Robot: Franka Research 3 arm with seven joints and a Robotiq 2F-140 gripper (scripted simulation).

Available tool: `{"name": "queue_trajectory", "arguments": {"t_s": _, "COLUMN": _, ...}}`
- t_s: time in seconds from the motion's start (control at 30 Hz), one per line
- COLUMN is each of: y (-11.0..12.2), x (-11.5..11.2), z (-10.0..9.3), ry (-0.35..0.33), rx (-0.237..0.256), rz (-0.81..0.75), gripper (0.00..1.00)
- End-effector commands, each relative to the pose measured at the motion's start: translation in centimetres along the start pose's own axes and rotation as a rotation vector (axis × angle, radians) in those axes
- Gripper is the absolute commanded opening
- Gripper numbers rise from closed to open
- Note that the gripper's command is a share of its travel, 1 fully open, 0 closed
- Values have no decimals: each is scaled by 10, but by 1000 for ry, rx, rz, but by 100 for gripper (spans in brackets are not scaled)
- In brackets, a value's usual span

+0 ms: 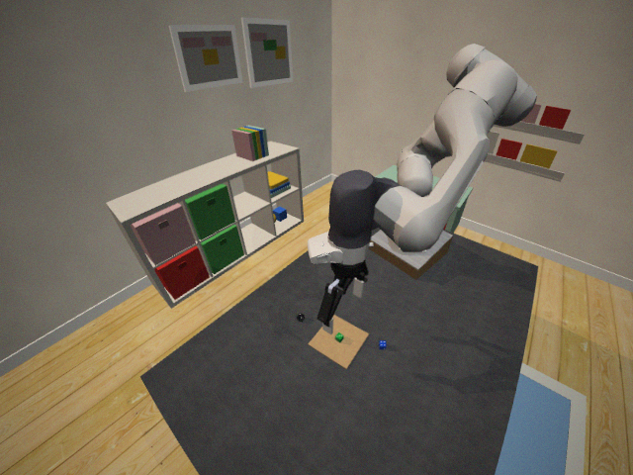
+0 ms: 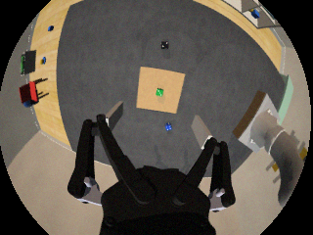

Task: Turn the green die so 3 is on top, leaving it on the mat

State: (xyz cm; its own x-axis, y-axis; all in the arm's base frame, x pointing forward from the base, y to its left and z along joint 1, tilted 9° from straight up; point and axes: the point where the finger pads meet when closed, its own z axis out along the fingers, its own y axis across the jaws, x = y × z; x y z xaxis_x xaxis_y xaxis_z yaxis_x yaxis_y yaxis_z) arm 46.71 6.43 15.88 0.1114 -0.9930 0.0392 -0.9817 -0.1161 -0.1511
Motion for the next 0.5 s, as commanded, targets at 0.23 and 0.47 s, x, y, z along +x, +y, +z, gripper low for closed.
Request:
{"name": "queue_trajectory", "arguments": {"t_s": 0.23, "y": 0, "x": -1, "z": -18, "ry": -3, "rx": 0, "rz": 7, "gripper": 100}}
{"name": "queue_trajectory", "arguments": {"t_s": 0.47, "y": 0, "x": -1, "z": -32, "ry": -3, "rx": 0, "rz": 7, "gripper": 100}}
